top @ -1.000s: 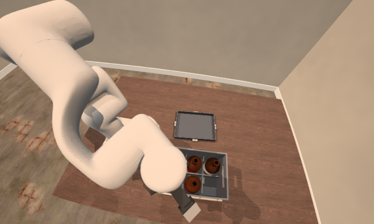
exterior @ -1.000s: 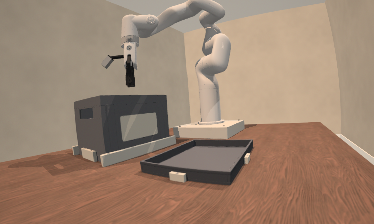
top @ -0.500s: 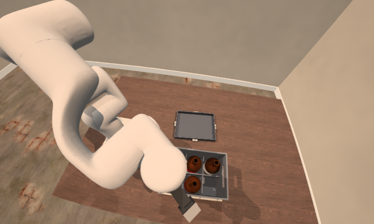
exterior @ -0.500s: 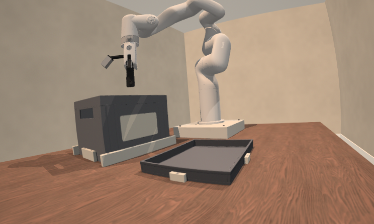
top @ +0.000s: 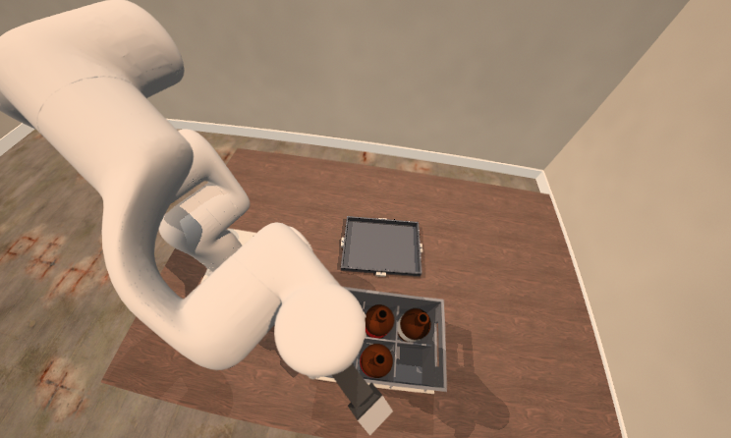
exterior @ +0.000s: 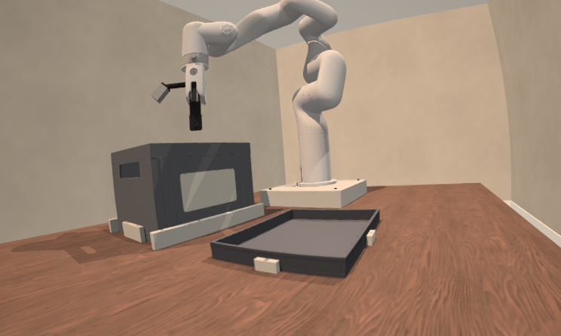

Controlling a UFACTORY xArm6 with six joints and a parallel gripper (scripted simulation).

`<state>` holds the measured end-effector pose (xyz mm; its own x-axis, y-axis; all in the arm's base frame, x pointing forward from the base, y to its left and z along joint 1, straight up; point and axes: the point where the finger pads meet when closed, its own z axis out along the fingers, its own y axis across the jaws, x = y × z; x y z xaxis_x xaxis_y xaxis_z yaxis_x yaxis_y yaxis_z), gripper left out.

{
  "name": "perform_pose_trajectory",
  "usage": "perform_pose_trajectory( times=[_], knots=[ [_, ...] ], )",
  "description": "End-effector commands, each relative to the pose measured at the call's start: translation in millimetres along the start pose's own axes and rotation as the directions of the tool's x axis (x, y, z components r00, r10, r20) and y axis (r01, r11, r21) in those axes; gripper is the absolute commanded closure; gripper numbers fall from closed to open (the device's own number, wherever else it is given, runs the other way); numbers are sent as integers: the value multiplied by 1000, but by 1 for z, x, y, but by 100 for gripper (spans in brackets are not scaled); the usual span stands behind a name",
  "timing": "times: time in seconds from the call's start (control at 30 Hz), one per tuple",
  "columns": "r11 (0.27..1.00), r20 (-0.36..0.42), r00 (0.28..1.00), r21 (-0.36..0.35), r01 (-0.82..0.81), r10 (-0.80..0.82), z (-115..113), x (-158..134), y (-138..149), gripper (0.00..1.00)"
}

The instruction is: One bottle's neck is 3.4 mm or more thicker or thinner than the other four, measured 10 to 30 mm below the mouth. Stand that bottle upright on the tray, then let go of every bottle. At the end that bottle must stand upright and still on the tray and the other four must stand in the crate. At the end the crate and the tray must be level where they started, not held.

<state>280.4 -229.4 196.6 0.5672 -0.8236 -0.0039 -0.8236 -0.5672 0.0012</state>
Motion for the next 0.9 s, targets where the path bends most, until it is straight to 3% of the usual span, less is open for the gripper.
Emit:
perform_pose_trajectory(
  times=[0.0,0.23,0.3,0.43,0.6,0.63,0.87],
  knots=[
    [1000,-4,1000,1,0,0,-1,1,0,100],
    [1000,-4,1000,1,0,0,-2,-12,-15,100],
    [1000,-4,1000,1,0,0,-2,-37,-40,100],
    [1000,-4,1000,1,0,0,-1,-62,-60,100],
    [1000,-4,1000,1,0,0,-1,-65,-62,100],
    [1000,-4,1000,1,0,0,-1,-65,-62,35],
    [1000,-4,1000,1,0,0,-1,-65,-62,35]
  ],
)
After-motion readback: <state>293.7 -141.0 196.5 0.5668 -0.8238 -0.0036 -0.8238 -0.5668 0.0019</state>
